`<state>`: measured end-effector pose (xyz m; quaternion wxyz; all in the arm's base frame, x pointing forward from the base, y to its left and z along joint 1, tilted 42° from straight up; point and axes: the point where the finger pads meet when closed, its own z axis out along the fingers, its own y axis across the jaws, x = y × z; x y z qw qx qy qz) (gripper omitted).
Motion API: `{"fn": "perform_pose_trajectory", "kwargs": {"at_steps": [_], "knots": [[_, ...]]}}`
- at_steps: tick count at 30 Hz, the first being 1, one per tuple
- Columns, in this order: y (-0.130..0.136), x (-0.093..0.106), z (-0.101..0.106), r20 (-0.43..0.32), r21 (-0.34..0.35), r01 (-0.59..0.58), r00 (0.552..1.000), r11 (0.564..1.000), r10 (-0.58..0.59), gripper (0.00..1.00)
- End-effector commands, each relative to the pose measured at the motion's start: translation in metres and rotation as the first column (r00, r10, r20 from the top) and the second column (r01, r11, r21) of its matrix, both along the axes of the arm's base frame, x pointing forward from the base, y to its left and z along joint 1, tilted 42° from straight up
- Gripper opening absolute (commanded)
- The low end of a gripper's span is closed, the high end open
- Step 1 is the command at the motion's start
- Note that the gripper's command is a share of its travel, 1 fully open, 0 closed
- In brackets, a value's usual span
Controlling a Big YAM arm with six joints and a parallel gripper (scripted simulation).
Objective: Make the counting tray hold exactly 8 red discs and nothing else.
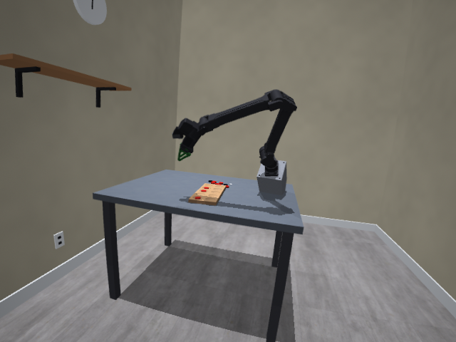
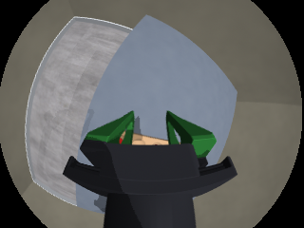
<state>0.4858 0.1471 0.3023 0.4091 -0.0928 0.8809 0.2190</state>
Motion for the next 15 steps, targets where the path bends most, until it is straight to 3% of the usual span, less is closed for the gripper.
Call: {"fn": "perform_pose_trajectory", "kwargs": {"at_steps": [1,2,4,5,7,8,11,13,15], "knots": [[-0.021,0.023,0.059,0.170,-0.003,0.046,0.984,0.999,-0.045,0.46],[-0.021,0.024,0.057,0.167,-0.004,0.046,0.985,0.999,-0.045,0.46],[-0.018,0.021,0.034,0.126,-0.009,0.038,0.991,0.999,-0.036,0.46],[-0.006,0.018,0.032,0.122,-0.010,0.013,0.992,1.000,-0.011,0.46],[-0.005,0.018,0.032,0.122,-0.010,0.011,0.992,1.000,-0.009,0.46],[-0.042,0.030,0.090,0.279,-0.018,0.111,0.955,0.994,-0.102,0.46],[-0.041,0.029,0.087,0.273,-0.017,0.105,0.957,0.994,-0.096,0.46],[-0.032,0.033,0.063,0.230,-0.027,0.088,0.970,0.996,-0.079,0.46],[-0.032,0.033,0.063,0.230,-0.027,0.088,0.970,0.996,-0.079,0.46]]}}
